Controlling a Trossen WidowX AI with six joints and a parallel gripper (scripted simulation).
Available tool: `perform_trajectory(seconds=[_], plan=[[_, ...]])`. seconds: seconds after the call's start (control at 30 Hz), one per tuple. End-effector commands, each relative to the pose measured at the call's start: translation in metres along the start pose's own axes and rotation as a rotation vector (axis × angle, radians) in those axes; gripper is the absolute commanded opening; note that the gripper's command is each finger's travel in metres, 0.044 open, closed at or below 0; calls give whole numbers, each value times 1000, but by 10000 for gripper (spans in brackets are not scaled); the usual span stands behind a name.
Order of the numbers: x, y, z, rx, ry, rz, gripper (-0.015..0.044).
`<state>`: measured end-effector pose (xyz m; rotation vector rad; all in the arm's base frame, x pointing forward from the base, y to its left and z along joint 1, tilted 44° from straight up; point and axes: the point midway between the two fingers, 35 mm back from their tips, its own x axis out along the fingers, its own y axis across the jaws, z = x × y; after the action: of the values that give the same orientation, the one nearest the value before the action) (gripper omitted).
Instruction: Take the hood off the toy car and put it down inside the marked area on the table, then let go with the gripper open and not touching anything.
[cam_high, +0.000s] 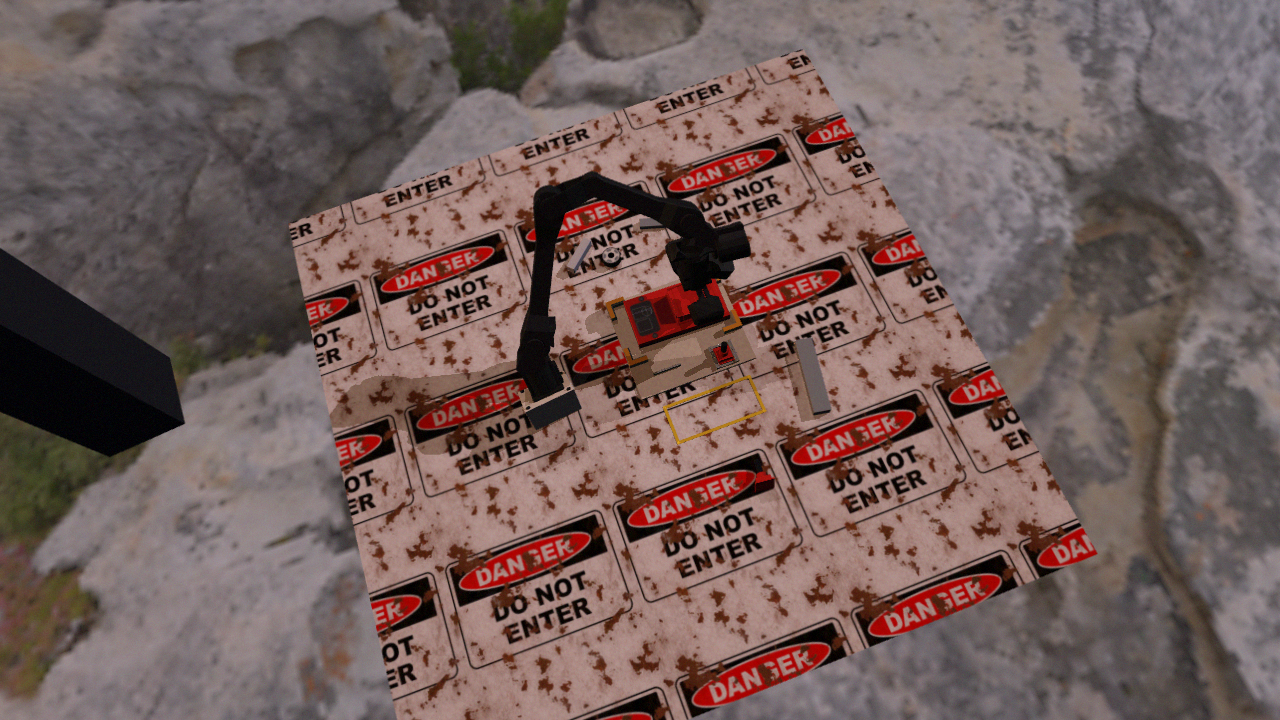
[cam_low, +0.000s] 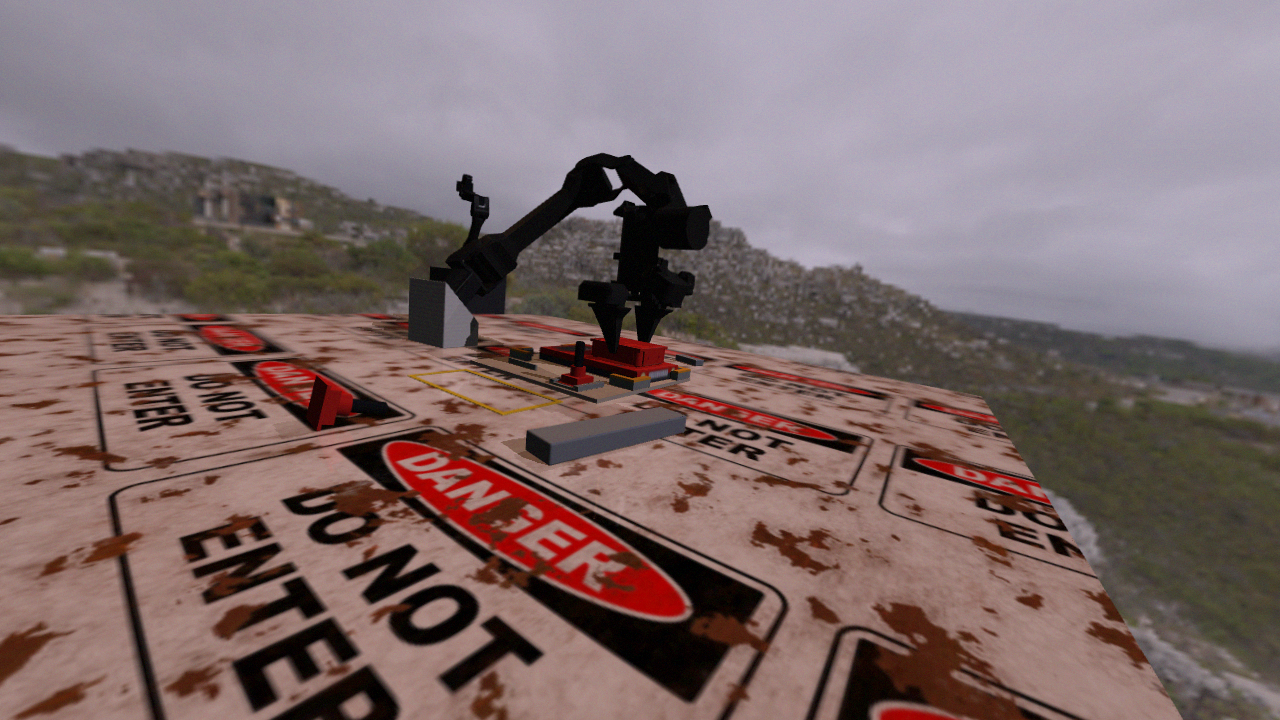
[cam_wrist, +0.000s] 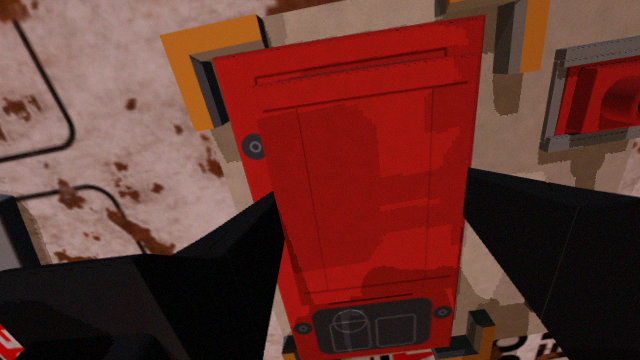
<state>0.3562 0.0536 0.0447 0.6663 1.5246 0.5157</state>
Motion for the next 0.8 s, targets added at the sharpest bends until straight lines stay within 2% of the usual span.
perform_trajectory(seconds=[0.0, 0.77], plan=[[-3, 0, 0, -5, -1, -2, 6], [-17, 0, 0, -4, -1, -2, 0]])
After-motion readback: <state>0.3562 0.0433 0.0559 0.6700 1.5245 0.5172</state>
